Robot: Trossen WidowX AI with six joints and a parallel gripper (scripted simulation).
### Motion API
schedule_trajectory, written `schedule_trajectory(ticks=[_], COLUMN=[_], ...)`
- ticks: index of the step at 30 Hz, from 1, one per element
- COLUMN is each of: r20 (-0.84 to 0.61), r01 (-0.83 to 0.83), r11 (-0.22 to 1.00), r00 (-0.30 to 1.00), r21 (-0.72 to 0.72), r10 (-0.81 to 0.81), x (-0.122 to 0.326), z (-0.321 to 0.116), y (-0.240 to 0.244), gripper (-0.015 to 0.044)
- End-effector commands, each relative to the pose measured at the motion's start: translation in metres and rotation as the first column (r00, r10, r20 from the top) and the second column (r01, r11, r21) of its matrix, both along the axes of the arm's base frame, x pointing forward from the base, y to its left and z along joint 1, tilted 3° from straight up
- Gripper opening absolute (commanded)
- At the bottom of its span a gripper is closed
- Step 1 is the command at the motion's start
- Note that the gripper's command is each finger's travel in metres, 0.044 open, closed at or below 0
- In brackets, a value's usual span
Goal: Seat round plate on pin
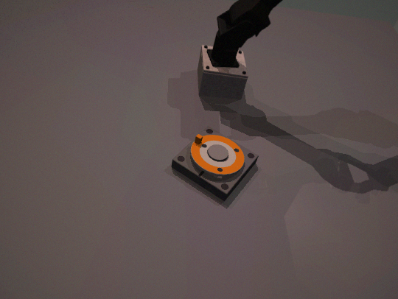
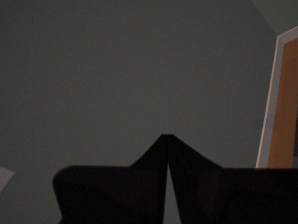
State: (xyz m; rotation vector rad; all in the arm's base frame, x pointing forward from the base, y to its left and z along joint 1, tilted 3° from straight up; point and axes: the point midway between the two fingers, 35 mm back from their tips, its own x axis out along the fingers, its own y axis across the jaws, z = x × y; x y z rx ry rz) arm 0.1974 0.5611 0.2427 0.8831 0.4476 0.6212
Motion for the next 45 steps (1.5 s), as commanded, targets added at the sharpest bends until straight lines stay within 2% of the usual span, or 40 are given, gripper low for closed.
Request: schedule_trajectory(ticks=[1, 4, 6, 12, 14, 20, 22, 28, 31, 36, 38, 44, 45], r20=[0.029, 0.042, 0.034, -0.023, -0.029, -0.124, -0.14, -0.31, -0.356, -0.525, -0.545, -0.715, -0.718], r01=[0.058, 0.108, 0.117, 0.158, 0.157, 0.088, 0.072, -0.108, -0.157, -0.32, -0.338, -0.456, -0.457], r11=[0.984, 0.947, 0.936, 0.8, 0.778, 0.593, 0.574, 0.456, 0.444, 0.459, 0.465, 0.569, 0.572], r00=[0.998, 0.994, 0.993, 0.978, 0.975, 0.944, 0.938, 0.864, 0.839, 0.729, 0.713, 0.57, 0.567], r21=[-0.169, -0.303, -0.333, -0.579, -0.609, -0.8, -0.815, -0.884, -0.882, -0.829, -0.818, -0.684, -0.681], r10=[-0.054, -0.1, -0.112, -0.209, -0.22, -0.307, -0.317, -0.396, -0.411, -0.44, -0.44, -0.404, -0.402], x=[0.058, 0.104, 0.115, 0.184, 0.191, 0.219, 0.219, 0.192, 0.179, 0.12, 0.112, 0.032, 0.031], z=[-0.017, -0.031, -0.035, -0.069, -0.074, -0.11, -0.114, -0.147, -0.154, -0.174, -0.176, -0.189, -0.189], y=[-0.037, -0.076, -0.09, -0.207, -0.222, -0.353, -0.368, -0.494, -0.52, -0.593, -0.601, -0.646, -0.647], gripper=[0.0, 0.0, 0.0, 0.0, 0.0, 0.0, 0.0, 0.0, 0.0, 0.0, 0.0, 0.0, 0.0])
